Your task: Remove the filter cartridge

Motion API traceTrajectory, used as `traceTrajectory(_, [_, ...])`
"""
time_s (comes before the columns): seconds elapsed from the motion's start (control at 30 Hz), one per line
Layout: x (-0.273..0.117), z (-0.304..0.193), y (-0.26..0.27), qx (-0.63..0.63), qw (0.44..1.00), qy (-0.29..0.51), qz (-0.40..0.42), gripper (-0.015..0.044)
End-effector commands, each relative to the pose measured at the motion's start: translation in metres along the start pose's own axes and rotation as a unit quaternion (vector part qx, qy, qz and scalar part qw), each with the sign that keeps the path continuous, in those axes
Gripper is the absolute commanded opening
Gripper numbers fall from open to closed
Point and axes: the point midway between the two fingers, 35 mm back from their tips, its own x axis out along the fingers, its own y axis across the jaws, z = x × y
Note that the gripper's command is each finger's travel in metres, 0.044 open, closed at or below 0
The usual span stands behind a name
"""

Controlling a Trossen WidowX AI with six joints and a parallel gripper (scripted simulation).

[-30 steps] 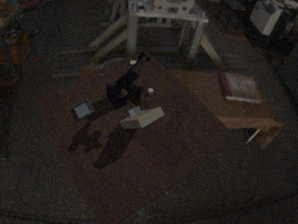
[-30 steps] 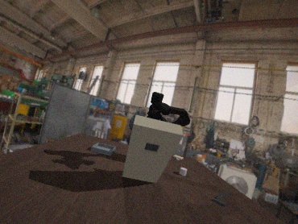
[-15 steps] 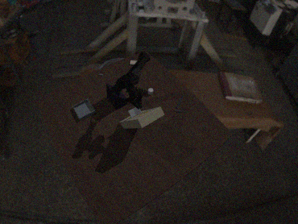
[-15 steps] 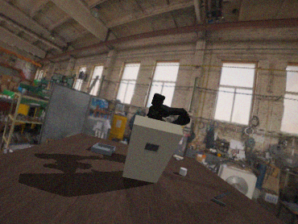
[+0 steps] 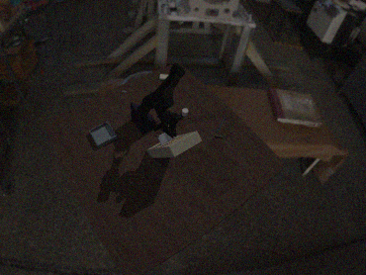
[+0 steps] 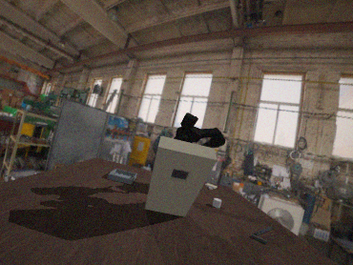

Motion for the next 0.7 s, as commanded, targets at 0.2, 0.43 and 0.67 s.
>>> traceTrajectory(0.2, [0.0112, 0.001, 0.002, 0.005, 1.0, 0.002, -0.002, 0.0091])
traceTrajectory(0.43, [0.0112, 0.0005, 0.0023, 0.005, 1.0, 0.002, -0.002, 0.0091])
traceTrajectory(0.67, [0.0112, 0.0003, 0.0015, 0.005, 1.0, 0.002, -0.002, 0.0091])
